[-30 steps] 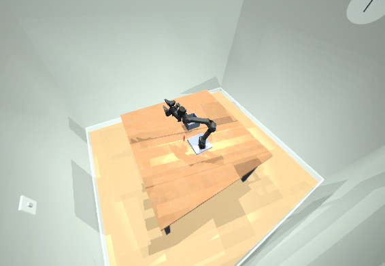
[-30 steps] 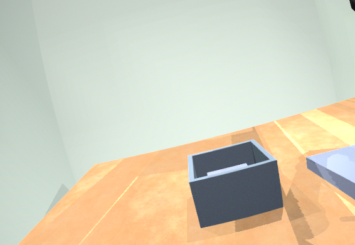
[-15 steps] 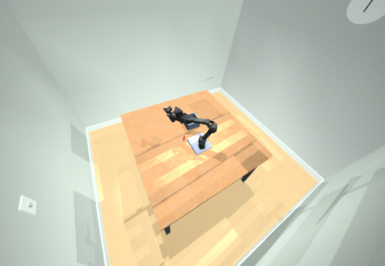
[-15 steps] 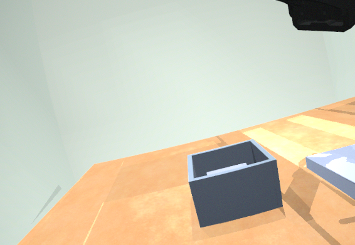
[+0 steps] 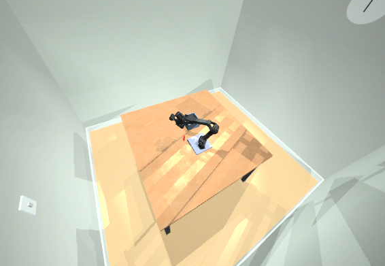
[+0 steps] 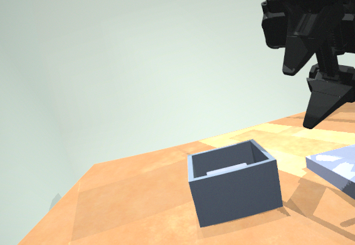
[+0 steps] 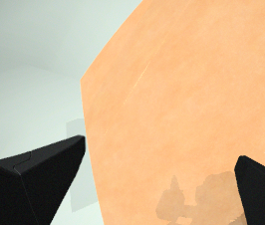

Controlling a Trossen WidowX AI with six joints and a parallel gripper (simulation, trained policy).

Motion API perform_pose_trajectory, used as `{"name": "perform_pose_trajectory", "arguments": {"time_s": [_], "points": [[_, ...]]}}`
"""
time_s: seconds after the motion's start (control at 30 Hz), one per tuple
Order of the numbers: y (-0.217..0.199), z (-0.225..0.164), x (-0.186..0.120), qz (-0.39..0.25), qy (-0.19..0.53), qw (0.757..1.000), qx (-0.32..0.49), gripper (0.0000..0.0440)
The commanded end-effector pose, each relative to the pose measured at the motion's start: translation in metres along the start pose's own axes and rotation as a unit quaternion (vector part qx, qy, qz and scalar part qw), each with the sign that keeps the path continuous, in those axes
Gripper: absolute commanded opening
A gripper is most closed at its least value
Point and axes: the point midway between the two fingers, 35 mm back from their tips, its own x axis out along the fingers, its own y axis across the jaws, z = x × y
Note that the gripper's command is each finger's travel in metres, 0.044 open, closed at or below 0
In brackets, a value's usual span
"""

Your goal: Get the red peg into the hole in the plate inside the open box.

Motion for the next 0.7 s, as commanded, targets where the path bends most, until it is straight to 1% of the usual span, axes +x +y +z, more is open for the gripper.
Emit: {"name": "perform_pose_trajectory", "arguments": {"time_s": [0.0,0.17,0.33,0.5,0.67], "points": [[-0.034,-0.003,-0.002,-0.062,0.021,0.998,0.005,0.044],[-0.077,-0.006,-0.009,-0.143,0.043,0.989,0.02,0.044],[-0.109,-0.01,-0.018,-0.208,0.058,0.975,0.042,0.044],[-0.134,-0.014,-0.023,-0.256,0.068,0.962,0.063,0.044],[-0.153,-0.02,-0.022,-0.288,0.075,0.951,0.083,0.044]]}}
